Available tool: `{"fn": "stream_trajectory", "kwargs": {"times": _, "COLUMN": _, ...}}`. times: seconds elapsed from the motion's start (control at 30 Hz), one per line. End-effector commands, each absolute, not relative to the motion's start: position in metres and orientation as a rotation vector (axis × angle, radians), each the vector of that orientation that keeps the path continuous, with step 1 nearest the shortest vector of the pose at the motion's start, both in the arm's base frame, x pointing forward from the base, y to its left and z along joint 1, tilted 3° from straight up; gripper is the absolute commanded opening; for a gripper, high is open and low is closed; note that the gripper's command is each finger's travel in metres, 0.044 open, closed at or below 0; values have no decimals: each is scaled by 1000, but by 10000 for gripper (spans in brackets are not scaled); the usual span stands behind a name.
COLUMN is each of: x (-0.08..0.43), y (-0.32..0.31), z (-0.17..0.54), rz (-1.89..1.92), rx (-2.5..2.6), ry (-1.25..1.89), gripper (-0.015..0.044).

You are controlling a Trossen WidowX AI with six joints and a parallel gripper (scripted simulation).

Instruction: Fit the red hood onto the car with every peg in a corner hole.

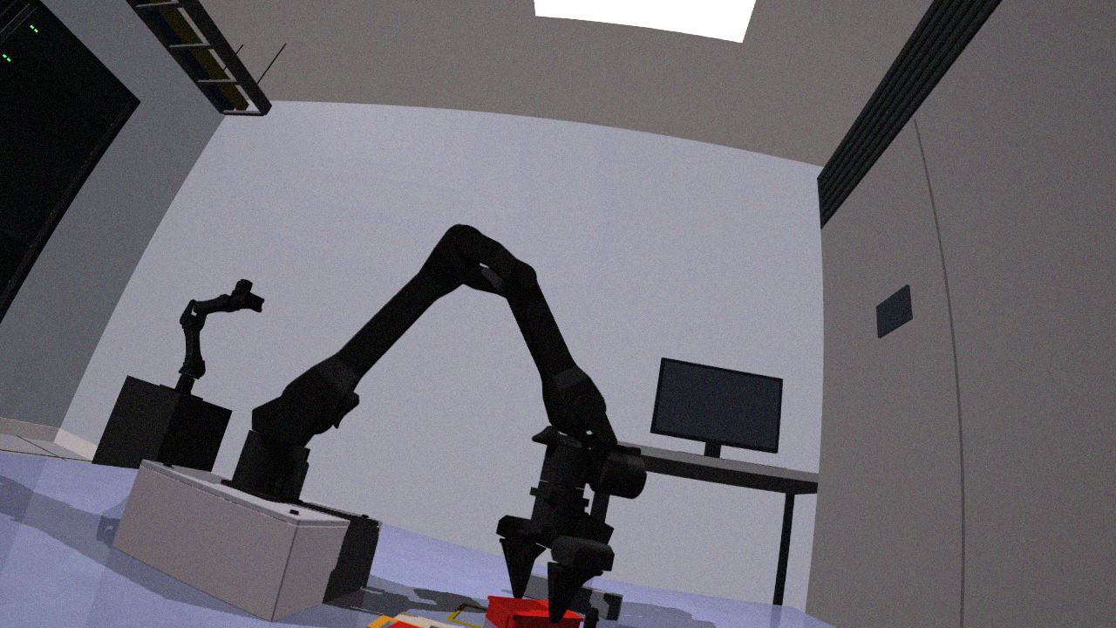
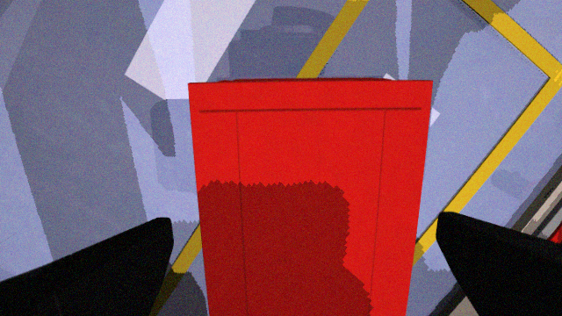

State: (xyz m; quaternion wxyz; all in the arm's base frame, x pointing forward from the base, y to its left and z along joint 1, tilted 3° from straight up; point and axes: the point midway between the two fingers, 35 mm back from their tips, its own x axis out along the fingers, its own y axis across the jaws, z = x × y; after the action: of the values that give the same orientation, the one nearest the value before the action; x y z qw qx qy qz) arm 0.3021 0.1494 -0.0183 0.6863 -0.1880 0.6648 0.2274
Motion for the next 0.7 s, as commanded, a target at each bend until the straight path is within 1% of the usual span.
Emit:
{"fn": "stream_trajectory", "kwargs": {"times": 0.0, "x": 302, "y": 149, "z": -21, "rz": 506, "rx": -427, "ry": 1488, "gripper": 440}}
{"fn": "stream_trajectory", "kwargs": {"times": 0.67, "x": 302, "y": 149, "z": -31, "rz": 506, "rx": -427, "ry": 1488, "gripper": 440}}
